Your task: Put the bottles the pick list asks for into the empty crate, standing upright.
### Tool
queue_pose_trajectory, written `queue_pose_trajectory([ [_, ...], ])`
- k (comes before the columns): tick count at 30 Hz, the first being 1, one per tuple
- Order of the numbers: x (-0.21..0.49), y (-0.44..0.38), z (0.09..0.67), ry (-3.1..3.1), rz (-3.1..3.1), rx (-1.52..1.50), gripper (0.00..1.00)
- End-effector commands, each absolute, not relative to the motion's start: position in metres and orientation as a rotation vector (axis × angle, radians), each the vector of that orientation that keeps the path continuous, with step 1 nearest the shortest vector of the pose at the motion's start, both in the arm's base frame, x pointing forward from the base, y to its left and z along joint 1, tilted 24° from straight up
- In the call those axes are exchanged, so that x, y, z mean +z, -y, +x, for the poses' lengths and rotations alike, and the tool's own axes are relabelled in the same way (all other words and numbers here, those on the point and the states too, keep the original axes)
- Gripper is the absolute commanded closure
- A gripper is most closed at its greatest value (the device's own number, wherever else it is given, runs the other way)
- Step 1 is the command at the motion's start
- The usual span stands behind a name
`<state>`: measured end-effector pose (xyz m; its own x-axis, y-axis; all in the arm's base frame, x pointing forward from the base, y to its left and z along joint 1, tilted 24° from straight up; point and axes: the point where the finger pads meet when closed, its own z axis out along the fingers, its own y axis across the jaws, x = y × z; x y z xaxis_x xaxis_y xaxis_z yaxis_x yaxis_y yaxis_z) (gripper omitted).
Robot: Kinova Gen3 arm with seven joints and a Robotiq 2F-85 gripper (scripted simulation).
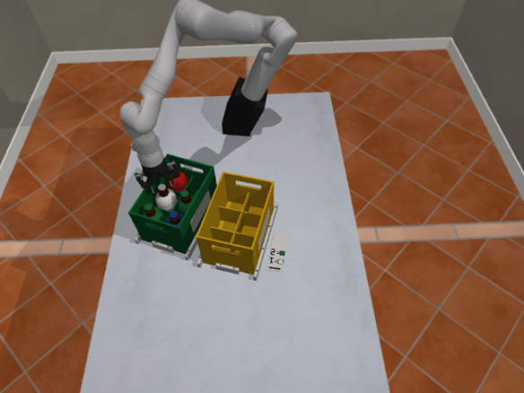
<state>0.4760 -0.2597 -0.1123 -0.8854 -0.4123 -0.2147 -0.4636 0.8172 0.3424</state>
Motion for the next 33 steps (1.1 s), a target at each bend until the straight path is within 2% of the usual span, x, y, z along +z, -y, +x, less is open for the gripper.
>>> queue_pose_trajectory([
  [1, -0.114, 0.260, 0.477, -2.869, -0.694, 0.588, 0.33],
  [26, -0.128, 0.253, 0.477, -2.869, -0.694, 0.588, 0.33],
  [27, -0.125, 0.255, 0.477, -2.868, -0.694, 0.588, 0.52],
  [33, -0.125, 0.255, 0.477, -2.869, -0.694, 0.587, 0.52],
])
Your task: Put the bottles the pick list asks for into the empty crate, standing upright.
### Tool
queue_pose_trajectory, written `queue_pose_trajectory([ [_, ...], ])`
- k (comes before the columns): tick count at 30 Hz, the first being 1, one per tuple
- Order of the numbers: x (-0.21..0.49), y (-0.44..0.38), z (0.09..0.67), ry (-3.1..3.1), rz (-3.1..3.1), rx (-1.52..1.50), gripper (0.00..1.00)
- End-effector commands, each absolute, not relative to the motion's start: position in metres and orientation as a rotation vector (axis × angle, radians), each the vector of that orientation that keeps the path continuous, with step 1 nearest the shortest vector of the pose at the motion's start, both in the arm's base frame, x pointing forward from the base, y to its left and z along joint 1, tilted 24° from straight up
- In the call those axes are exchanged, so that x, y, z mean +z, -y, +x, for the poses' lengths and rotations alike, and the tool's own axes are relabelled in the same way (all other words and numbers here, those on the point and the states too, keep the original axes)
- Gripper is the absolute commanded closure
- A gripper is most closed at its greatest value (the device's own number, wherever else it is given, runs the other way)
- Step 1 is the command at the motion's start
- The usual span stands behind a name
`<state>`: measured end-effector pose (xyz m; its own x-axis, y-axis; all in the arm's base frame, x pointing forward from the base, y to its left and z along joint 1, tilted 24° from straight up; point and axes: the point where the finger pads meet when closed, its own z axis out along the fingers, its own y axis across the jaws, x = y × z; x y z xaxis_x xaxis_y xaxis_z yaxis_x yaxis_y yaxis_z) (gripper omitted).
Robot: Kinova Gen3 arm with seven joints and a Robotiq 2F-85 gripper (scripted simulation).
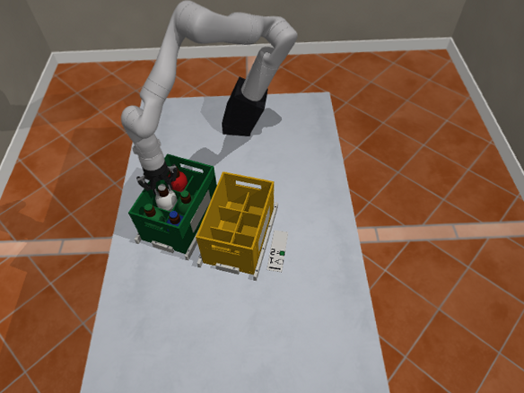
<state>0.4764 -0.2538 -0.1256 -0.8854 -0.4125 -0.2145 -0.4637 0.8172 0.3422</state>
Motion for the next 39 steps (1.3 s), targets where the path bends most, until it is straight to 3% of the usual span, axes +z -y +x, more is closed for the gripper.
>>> queue_pose_trajectory([
  [1, -0.1246, 0.2549, 0.4770, -2.869, -0.694, 0.587, 0.52],
  [39, -0.1245, 0.2549, 0.4770, -2.869, -0.694, 0.587, 0.60],
])
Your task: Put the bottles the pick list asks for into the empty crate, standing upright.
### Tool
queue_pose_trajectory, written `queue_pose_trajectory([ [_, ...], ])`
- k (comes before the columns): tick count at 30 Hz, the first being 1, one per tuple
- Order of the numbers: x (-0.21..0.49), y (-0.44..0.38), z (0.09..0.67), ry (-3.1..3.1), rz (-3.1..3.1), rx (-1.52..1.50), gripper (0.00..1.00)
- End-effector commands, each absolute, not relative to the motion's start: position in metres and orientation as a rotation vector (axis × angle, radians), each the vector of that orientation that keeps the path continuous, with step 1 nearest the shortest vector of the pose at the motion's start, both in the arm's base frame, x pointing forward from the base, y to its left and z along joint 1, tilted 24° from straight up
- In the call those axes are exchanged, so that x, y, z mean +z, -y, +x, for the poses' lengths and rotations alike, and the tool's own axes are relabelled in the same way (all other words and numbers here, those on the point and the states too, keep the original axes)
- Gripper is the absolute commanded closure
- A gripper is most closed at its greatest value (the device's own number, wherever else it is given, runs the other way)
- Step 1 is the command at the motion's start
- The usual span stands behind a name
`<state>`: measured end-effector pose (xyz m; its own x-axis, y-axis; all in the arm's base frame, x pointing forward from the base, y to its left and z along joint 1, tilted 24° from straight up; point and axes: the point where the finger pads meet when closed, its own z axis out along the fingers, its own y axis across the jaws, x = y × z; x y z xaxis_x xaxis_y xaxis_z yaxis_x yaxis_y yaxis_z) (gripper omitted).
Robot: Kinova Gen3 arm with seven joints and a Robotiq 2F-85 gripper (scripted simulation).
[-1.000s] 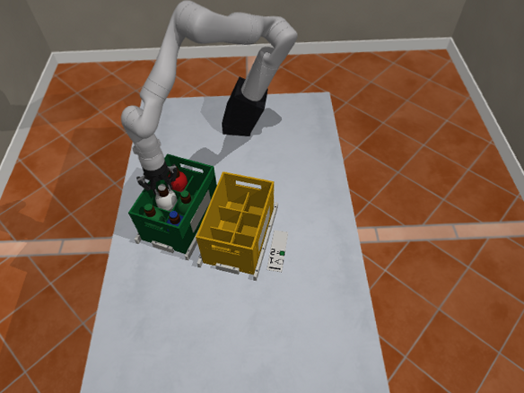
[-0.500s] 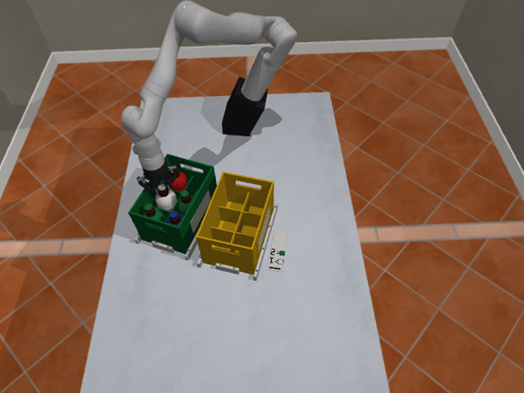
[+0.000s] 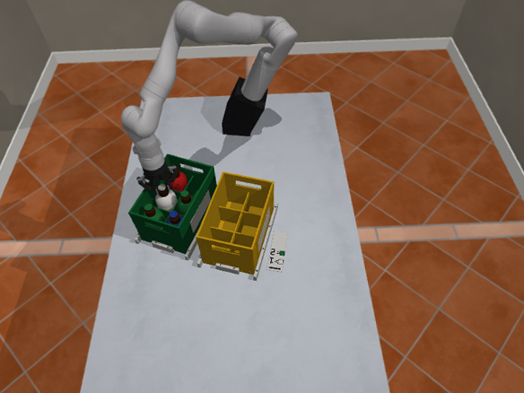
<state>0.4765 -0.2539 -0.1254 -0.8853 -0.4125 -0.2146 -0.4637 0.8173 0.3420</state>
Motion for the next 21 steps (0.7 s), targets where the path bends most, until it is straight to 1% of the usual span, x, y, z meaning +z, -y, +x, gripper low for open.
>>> queue_pose_trajectory([
  [1, -0.124, 0.255, 0.477, -2.869, -0.694, 0.587, 0.60],
  [19, -0.115, 0.259, 0.477, -2.869, -0.694, 0.588, 0.60],
  [20, -0.114, 0.260, 0.477, -2.869, -0.694, 0.588, 0.90],
  [21, -0.114, 0.260, 0.477, -2.869, -0.694, 0.588, 0.90],
])
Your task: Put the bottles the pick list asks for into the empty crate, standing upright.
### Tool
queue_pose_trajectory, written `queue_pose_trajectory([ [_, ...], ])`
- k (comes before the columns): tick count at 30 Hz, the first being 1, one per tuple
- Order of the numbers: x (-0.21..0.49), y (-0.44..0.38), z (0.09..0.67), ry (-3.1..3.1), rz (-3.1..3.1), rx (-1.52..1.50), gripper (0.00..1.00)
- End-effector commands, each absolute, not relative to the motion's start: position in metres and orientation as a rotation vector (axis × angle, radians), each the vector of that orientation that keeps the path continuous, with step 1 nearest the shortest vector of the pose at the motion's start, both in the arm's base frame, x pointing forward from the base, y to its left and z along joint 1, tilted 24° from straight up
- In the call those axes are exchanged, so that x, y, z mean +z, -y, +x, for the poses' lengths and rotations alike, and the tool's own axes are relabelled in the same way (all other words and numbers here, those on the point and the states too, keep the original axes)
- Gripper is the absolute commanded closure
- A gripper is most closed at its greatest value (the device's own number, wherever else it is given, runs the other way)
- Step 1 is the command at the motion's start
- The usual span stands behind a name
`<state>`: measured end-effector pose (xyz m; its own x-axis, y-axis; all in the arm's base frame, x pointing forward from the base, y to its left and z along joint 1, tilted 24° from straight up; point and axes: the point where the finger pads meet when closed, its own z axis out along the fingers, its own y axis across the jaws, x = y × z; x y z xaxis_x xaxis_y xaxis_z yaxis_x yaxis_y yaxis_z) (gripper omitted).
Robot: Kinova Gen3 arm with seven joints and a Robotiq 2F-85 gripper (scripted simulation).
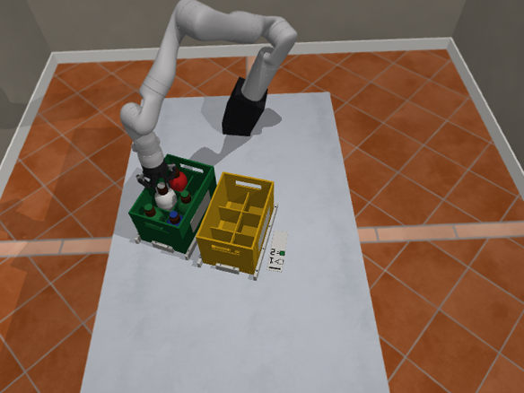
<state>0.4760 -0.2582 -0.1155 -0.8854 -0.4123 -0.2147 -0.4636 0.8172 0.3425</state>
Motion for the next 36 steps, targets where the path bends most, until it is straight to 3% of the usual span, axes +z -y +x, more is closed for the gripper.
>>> queue_pose_trajectory([
  [1, -0.114, 0.260, 0.477, -2.869, -0.694, 0.588, 0.90],
  [36, -0.067, 0.280, 0.475, -2.869, -0.694, 0.588, 0.90],
])
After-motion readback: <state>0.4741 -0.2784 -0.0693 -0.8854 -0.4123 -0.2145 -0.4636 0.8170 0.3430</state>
